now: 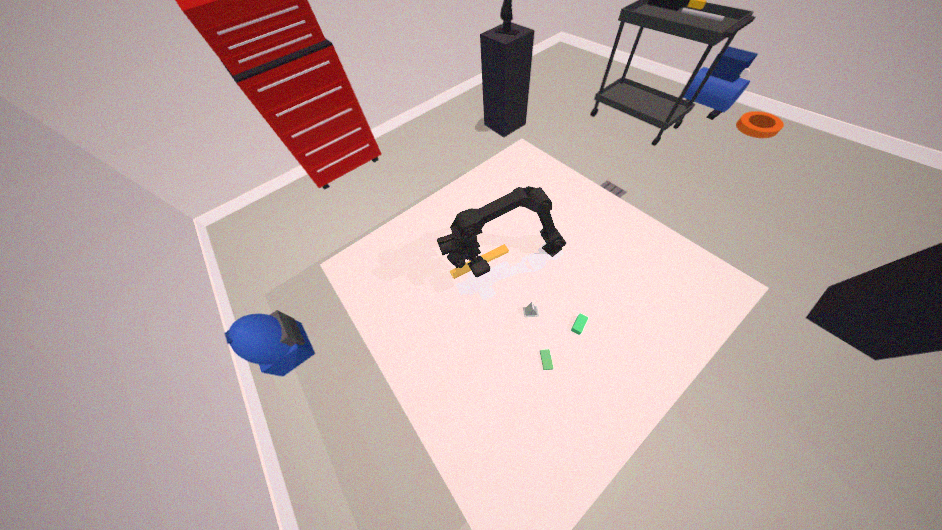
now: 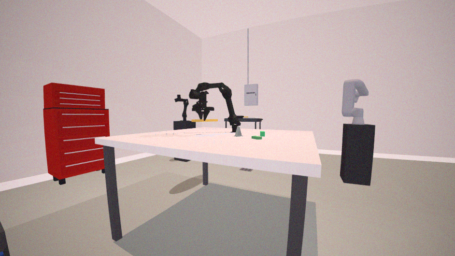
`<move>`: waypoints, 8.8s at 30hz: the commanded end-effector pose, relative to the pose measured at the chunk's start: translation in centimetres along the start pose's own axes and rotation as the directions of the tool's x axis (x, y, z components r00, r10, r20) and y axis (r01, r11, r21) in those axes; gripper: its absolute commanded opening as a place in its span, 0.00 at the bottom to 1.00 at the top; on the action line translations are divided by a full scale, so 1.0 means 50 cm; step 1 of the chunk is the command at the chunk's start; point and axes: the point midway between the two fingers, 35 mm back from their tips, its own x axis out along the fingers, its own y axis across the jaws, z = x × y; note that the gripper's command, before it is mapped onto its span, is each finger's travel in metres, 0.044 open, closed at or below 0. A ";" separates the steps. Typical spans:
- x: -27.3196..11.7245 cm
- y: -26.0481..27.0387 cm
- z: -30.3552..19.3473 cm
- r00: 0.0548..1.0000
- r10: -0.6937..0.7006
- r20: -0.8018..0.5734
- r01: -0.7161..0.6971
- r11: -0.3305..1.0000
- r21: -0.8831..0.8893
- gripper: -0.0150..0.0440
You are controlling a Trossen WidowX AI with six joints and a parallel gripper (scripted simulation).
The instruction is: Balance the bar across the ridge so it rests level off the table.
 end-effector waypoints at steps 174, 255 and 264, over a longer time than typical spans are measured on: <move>0.056 0.464 -0.187 1.000 0.023 0.000 -0.021 0.915 0.402 0.25; 0.065 0.463 -0.187 1.000 0.023 0.000 -0.021 0.915 0.402 0.25; 0.065 0.463 -0.187 1.000 0.023 0.000 -0.021 0.915 0.402 0.25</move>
